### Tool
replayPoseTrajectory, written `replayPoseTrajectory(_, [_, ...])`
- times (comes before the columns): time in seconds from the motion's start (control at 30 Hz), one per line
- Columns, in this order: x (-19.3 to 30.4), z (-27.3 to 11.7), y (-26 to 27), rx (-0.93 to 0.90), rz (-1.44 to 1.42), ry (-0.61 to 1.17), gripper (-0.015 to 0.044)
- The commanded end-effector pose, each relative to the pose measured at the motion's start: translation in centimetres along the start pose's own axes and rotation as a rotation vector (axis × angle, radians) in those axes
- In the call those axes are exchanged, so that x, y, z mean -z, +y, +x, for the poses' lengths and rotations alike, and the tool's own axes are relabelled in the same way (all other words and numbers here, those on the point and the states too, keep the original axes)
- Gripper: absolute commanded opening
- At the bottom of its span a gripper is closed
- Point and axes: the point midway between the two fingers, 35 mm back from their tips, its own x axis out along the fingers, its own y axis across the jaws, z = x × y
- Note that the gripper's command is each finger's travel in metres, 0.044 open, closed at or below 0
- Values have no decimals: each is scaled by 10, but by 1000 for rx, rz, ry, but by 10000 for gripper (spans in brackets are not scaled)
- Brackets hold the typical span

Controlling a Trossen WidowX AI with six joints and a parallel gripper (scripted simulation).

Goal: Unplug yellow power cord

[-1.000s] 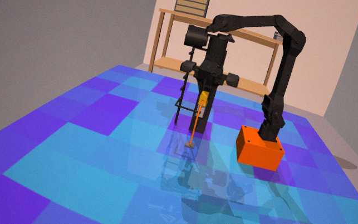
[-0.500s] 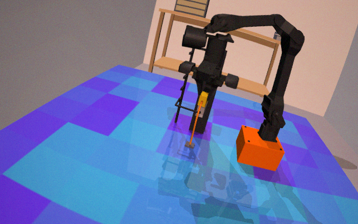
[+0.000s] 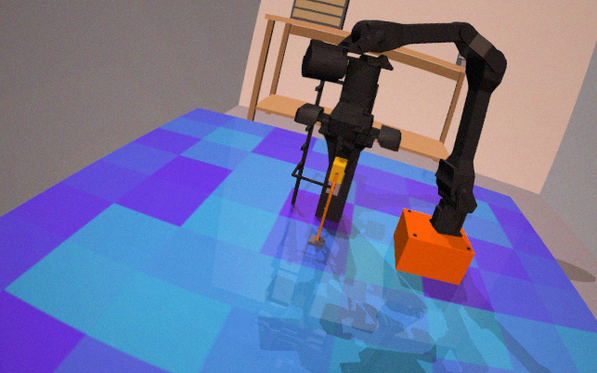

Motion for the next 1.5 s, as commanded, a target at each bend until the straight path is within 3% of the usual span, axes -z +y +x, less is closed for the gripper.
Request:
replayPoseTrajectory(0.0, [0,-1,-1,7,3,-5,53])
replayPoseTrajectory(0.33, [4,1,-1,7,2,-4,315])
replayPoseTrajectory(0.5, [-26,-6,-2,7,2,-7,440])
replayPoseTrajectory(0.63, [-56,-12,-1,7,2,-9,440])
replayPoseTrajectory(1.47, [-56,-12,-1,7,2,-9,440])
